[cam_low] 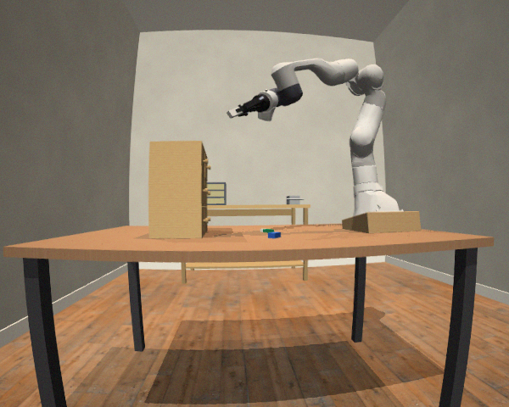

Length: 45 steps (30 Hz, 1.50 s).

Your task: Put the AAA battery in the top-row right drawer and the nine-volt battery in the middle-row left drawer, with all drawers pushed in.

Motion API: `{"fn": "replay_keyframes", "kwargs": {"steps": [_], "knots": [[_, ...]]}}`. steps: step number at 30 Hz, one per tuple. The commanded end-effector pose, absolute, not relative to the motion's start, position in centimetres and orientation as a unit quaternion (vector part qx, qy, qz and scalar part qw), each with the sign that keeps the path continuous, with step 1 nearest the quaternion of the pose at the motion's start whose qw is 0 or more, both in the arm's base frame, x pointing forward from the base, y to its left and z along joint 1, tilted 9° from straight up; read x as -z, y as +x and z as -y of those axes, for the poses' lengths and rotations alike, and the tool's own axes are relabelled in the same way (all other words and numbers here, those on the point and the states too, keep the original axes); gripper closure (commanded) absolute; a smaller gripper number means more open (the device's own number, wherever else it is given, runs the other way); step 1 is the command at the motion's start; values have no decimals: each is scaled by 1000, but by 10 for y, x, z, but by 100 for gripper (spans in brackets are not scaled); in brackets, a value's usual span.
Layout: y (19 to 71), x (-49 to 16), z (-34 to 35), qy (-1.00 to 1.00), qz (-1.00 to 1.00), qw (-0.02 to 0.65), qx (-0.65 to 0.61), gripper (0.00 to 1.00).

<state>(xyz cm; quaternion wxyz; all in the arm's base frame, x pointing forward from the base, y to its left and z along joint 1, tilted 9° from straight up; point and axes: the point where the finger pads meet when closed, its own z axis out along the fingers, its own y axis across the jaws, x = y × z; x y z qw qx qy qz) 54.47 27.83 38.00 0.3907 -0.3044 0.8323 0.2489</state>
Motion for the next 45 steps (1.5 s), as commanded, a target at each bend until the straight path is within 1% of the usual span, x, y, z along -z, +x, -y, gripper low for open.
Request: {"fn": "replay_keyframes", "kwargs": {"steps": [1,10,11,36,37,45], "knots": [[544,-381,-278,-296,-836,387,-254,100],[544,-381,-278,-296,-836,387,-254,100],[530,-381,-287,-307,-848,343,-262,100],[530,-381,-287,-307,-848,343,-262,100],[513,-378,-289,-314,-864,294,-261,100],[513,-378,-289,-314,-864,294,-261,100]]}}
